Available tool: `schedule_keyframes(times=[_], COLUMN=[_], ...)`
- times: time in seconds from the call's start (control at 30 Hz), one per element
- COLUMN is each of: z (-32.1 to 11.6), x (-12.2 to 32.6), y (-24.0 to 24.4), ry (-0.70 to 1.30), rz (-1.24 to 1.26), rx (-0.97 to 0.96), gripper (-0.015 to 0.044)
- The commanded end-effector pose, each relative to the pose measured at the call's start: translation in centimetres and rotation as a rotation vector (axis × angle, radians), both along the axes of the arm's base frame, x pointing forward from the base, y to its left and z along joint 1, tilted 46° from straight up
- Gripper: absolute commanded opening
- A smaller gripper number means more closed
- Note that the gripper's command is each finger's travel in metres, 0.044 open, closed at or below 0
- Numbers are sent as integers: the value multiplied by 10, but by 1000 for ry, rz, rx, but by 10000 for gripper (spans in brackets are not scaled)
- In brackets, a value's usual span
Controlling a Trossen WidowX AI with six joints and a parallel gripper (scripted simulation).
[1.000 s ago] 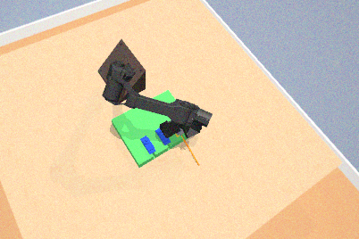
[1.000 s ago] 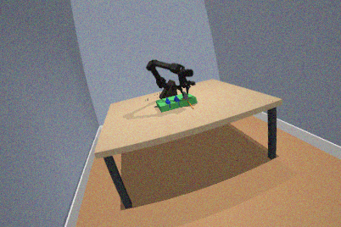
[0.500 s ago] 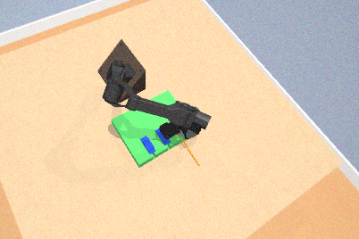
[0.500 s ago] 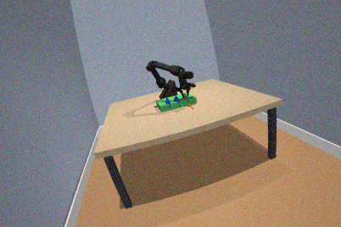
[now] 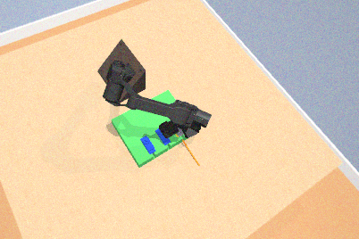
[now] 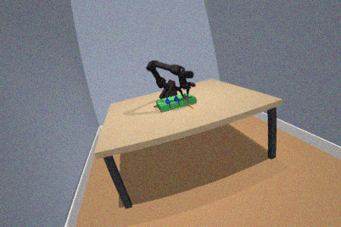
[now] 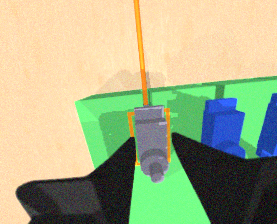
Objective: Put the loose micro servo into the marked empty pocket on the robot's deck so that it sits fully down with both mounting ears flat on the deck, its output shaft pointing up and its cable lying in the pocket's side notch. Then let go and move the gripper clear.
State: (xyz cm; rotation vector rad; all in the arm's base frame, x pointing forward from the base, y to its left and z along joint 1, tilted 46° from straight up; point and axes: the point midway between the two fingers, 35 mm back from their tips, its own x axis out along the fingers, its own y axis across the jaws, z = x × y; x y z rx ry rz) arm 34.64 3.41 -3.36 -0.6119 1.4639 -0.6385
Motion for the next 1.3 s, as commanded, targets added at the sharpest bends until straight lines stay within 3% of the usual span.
schedule_keyframes(times=[0.0, 0.2, 0.33, 0.53, 1.27], z=[18, 16, 24, 57, 92], x=[-1, -3, -25, -106, -109], y=[18, 22, 35, 66, 104], ry=[-20, -20, -12, -13, -10], rz=[8, 8, 15, 8, 25], rx=[11, 11, 14, 15, 14], gripper=[188, 188, 293, 440, 440])
